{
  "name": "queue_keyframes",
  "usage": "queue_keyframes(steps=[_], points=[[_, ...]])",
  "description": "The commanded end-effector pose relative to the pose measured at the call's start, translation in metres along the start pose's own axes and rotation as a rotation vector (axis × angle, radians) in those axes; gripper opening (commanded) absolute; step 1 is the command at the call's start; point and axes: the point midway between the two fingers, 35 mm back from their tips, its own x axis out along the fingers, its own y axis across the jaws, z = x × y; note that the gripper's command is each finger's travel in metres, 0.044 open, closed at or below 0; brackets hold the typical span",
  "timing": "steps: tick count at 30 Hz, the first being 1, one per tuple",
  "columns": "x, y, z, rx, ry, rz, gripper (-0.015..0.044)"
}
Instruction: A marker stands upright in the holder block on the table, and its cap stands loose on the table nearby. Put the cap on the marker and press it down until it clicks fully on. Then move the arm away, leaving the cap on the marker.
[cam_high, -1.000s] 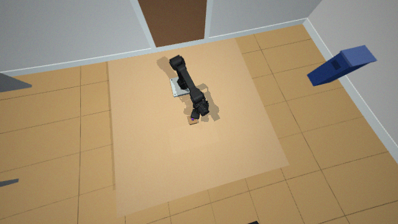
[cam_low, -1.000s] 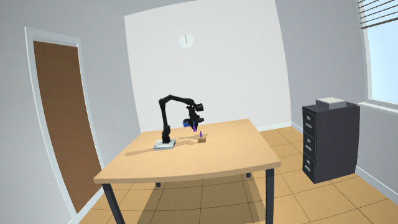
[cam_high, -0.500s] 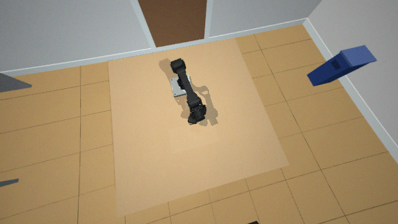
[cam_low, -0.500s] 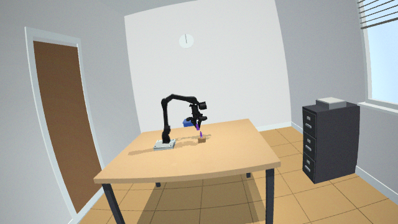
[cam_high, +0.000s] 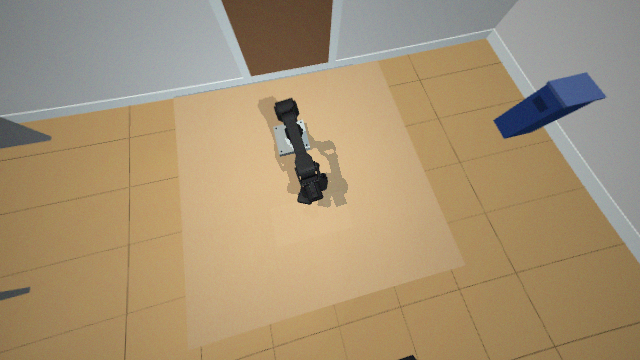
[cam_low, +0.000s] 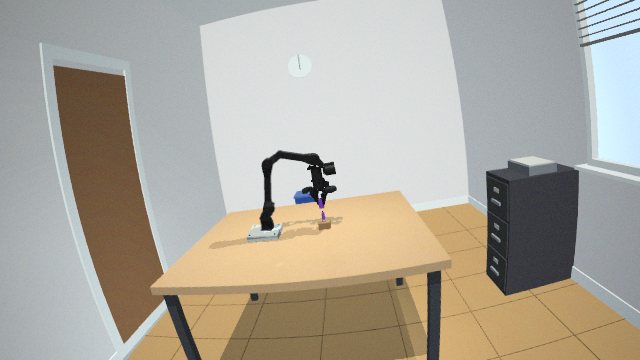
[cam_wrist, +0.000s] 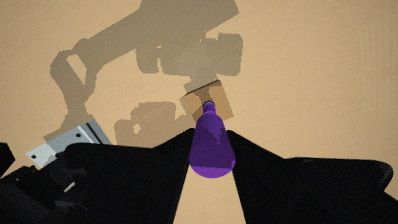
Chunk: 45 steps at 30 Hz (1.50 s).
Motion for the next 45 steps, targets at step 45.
queue_keyframes(steps=[45], points=[[0.060,-0.001,0.000,-0.003,-0.001,0.005,0.0000]])
